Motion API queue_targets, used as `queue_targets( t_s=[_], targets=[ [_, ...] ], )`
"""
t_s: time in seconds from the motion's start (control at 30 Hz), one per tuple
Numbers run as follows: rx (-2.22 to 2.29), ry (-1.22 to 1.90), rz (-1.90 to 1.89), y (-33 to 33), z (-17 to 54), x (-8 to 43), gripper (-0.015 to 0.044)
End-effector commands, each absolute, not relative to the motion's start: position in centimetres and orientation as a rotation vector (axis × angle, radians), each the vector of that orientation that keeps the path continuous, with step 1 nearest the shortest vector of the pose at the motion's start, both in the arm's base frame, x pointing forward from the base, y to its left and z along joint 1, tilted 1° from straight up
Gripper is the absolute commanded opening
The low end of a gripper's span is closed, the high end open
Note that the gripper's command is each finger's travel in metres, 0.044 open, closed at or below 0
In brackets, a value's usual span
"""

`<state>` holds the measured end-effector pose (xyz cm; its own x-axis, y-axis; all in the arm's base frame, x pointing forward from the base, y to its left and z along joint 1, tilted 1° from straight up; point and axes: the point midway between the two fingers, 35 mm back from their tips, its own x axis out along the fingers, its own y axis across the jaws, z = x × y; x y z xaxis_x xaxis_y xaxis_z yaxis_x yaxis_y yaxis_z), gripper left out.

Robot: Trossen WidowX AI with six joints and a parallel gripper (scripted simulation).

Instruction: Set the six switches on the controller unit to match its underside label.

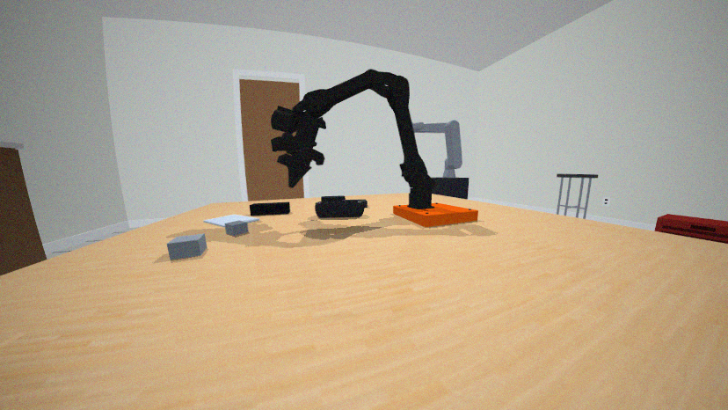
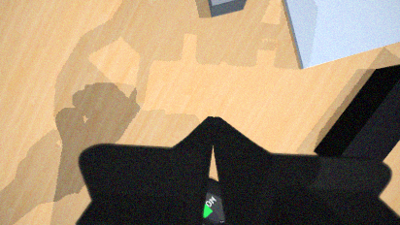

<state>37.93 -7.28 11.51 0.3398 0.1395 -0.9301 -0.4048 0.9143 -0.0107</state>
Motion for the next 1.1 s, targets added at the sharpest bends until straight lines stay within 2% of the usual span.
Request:
queue_targets(
  t_s=[0.0, 0.23, 1.07],
  targets=[
    [-0.011, 1.316, 0.222, -11.7, 9.4, 34.4, 0.0],
    [0.42, 1.482, -0.028, -17.5, 7.2, 27.4, 0.0],
    [0.432, 1.485, -0.034, -17.8, 4.5, 27.4, 0.0]
  ],
)
